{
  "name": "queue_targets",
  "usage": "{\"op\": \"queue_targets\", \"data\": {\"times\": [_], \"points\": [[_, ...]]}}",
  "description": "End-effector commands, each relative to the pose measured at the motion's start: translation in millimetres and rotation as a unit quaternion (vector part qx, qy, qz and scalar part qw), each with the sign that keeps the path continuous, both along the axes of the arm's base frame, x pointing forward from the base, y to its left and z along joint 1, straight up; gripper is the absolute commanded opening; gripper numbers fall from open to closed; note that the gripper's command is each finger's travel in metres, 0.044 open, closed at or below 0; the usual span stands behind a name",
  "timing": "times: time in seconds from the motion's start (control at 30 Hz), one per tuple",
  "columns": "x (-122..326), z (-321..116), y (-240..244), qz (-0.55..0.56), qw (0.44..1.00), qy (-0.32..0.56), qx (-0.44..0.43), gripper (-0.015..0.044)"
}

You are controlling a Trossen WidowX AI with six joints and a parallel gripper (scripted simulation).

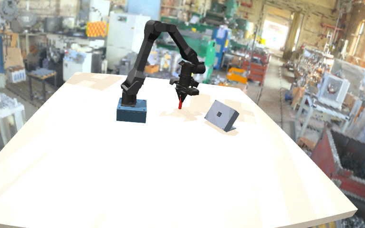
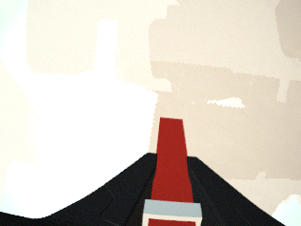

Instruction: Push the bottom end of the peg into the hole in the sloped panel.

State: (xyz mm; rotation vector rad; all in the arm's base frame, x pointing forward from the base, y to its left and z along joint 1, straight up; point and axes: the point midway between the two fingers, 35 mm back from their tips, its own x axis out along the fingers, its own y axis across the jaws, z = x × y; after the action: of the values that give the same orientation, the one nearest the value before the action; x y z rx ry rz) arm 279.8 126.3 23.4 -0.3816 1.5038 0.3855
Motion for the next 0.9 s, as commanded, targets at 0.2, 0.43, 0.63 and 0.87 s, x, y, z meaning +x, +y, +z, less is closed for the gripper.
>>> {"op": "queue_targets", "data": {"times": [0.2, 0.43, 0.63, 0.87], "points": [[2, 34, 1, -0.001, 1.000, 0.000, 0.001, 0.0000], [1, 64, 0, -0.002, 1.000, 0.001, 0.001, 0.0000], [0, 79, -1, -0.003, 1.000, 0.001, 0.001, 0.0000], [3, 77, -5, -0.005, 1.000, 0.001, 0.013, 0.0000]]}}
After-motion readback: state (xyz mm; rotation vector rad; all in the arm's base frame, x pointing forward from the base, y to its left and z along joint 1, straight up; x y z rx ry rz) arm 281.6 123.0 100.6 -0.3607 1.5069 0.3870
